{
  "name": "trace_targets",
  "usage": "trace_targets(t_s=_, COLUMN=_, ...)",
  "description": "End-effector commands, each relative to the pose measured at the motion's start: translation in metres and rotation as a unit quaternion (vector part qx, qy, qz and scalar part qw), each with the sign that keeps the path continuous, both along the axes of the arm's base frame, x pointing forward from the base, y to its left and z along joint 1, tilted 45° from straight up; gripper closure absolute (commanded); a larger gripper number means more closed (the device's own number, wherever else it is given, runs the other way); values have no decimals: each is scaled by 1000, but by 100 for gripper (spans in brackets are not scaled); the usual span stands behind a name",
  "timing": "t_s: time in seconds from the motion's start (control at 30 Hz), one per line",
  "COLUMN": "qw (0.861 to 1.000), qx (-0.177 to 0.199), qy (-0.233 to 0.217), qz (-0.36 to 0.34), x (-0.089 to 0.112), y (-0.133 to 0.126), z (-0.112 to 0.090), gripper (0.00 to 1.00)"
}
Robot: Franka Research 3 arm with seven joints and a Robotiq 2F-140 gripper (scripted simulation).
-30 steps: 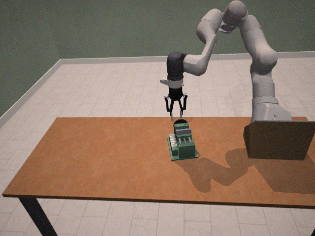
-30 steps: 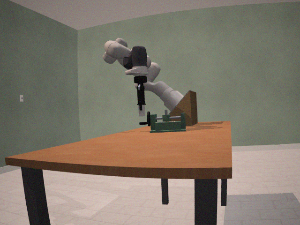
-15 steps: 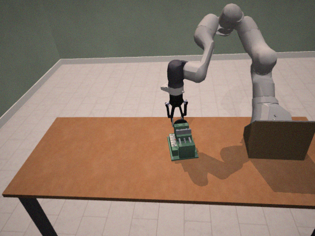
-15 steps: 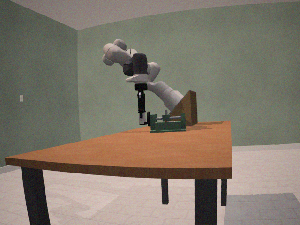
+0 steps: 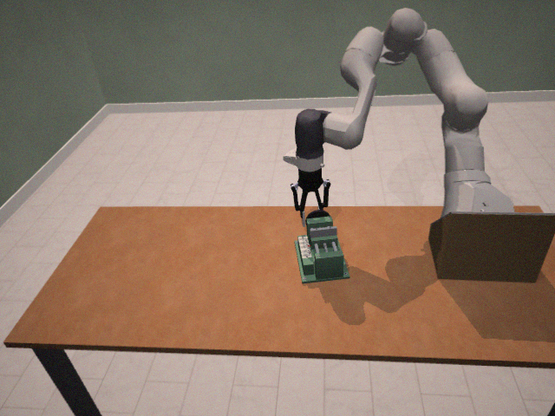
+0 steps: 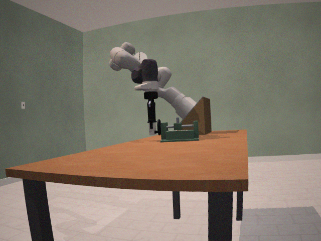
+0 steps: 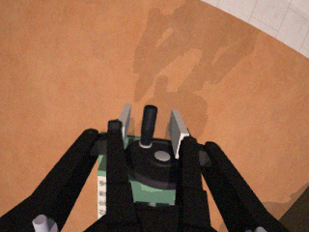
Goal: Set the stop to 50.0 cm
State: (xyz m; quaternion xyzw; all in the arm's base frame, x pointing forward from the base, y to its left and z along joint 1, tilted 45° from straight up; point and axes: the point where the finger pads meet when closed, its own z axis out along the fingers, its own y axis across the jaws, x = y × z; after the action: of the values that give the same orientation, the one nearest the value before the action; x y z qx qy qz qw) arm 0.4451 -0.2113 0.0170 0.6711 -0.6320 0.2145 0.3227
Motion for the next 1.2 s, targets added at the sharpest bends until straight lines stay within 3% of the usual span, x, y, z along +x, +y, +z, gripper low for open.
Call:
trace_targets(t_s=0.0, qw=1000, qx=0, qy=-6, qz=-3, x=2, y=0, z=-1, gripper=67)
trace_targets(t_s=0.13, qw=1000, qx=0, qy=-6, qz=-3, x=2, y=0, z=-1, gripper=67)
trace_targets(t_s=0.17, qw=1000, qx=0, qy=-6, qz=-3, x=2, y=0, z=-1, gripper=96)
trace_targets(t_s=1.17, qw=1000, qx=0, qy=-6, qz=-3, x=2, y=0, z=-1, gripper=96)
